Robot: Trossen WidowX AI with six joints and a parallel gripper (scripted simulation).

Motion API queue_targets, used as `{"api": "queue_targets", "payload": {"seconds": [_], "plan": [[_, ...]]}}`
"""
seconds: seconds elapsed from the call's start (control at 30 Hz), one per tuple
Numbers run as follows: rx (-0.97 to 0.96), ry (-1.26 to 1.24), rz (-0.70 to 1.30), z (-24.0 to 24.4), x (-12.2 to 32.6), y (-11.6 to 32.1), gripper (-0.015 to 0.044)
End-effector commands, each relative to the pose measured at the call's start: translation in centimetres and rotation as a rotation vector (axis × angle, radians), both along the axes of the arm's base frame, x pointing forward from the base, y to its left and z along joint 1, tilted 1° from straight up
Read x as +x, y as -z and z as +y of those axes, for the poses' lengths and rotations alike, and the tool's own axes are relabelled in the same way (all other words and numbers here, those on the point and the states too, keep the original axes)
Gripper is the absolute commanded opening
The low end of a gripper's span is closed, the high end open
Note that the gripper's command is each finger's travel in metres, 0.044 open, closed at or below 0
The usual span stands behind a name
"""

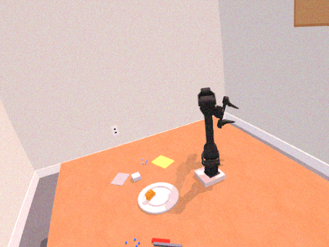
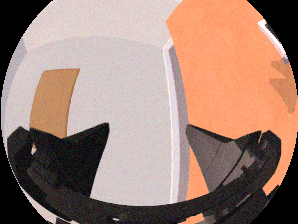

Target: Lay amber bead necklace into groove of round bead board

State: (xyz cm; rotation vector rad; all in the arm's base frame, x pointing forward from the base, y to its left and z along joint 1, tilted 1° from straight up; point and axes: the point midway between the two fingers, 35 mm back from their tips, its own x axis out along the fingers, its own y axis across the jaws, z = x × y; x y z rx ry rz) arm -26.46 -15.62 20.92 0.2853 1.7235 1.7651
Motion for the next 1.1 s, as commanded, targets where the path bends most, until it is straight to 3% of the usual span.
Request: {"api": "queue_targets", "payload": {"seconds": [0.0,0.17,1.07], "plan": [[-0.004,-0.001,0.001,-0.1,0.0,0.0,0.0374],[-0.112,-0.029,0.017,-2.1,1.4,0.9,0.025],[-0.739,-0.106,-0.034,-11.6,13.6,5.4,0.025]]}}
